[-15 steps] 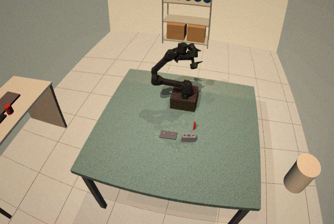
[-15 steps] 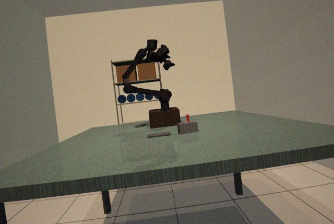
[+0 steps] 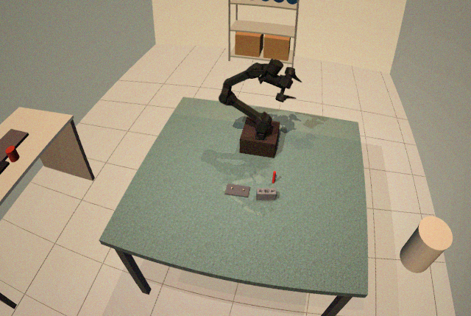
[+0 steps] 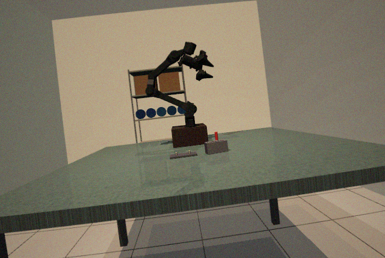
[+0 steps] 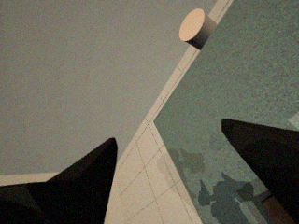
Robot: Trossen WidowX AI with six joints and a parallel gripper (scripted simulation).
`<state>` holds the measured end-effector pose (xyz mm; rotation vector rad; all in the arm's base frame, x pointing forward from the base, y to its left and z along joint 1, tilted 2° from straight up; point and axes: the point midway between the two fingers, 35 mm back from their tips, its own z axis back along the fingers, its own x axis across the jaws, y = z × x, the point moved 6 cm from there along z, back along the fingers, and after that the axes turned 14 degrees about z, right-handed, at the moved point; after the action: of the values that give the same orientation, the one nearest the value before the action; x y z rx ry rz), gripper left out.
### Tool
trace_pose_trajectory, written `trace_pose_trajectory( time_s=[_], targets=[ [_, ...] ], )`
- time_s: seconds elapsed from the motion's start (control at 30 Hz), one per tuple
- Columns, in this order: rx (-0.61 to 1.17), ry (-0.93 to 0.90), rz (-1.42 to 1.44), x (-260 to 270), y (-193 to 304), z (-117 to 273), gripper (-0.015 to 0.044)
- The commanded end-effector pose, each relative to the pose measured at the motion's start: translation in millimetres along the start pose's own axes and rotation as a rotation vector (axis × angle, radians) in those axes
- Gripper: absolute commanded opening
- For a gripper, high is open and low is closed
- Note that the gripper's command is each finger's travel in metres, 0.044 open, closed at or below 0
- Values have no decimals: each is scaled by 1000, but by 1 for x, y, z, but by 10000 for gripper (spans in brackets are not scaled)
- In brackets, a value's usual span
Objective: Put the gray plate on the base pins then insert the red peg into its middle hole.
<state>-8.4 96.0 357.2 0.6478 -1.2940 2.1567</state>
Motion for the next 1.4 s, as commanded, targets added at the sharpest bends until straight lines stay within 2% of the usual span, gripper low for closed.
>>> trace_pose_trajectory(
  time_s=[0.0,0.3,0.6,0.77,0.97,1.17,1.37],
  targets=[
    [-31,184,-180,-17,-30,-27,440],
    [-145,599,-684,-108,-98,-68,440],
    [-301,942,-1217,-241,-130,-57,440],
    [-397,1104,-1522,-322,-121,-29,440],
    [-492,1264,-1865,-403,-87,10,440],
    [-495,1269,-1876,-407,-85,10,440],
    [-495,1268,-1876,-456,-56,-18,440]
  ],
)
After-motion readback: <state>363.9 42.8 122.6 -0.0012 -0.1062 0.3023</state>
